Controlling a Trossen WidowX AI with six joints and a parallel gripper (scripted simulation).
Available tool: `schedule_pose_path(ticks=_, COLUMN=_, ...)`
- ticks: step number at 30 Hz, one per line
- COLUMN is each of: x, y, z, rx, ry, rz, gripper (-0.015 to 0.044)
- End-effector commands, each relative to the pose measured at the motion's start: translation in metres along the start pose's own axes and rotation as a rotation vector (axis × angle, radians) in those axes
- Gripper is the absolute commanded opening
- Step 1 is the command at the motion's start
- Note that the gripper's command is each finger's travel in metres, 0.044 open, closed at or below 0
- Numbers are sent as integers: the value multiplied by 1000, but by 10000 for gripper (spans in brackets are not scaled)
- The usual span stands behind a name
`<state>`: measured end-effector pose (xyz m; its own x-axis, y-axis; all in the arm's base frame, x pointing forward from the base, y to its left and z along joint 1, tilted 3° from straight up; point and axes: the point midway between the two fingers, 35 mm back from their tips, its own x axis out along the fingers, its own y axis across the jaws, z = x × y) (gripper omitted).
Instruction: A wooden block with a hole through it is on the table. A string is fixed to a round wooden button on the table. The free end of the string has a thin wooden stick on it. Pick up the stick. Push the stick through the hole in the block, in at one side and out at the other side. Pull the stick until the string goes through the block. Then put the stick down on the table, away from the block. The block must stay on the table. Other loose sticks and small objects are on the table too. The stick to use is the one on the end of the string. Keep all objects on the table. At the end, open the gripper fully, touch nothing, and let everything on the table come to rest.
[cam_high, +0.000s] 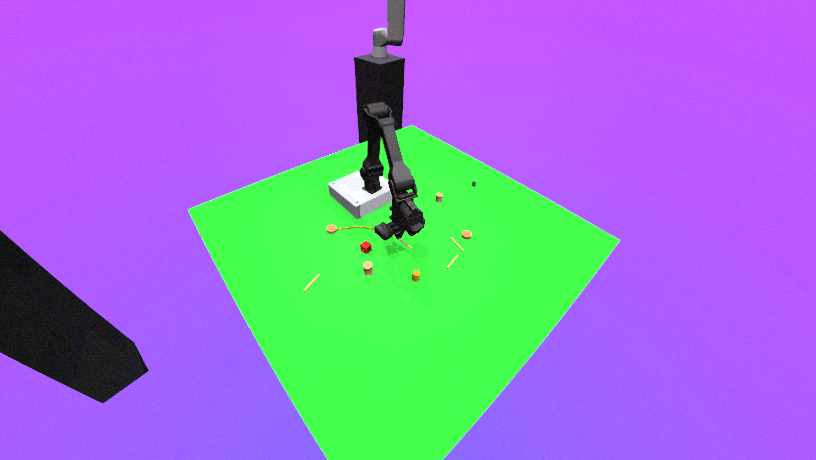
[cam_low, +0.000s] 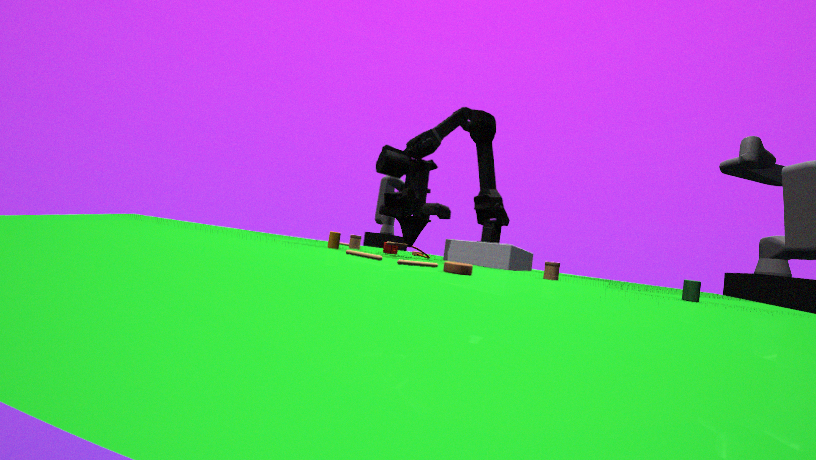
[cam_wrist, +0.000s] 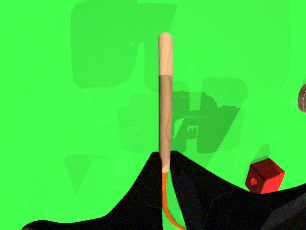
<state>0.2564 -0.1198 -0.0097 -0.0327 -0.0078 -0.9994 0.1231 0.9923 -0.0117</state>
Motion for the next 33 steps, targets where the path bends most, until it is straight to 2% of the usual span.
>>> schedule_pose_path(ticks=1, x=-8, y=-1, z=3, rx=2, ry=-10, rz=-3, gripper=0)
schedule_pose_path(ticks=33, x=-38, y=-4, z=-5, rx=0, ry=-28, rz=7, gripper=0)
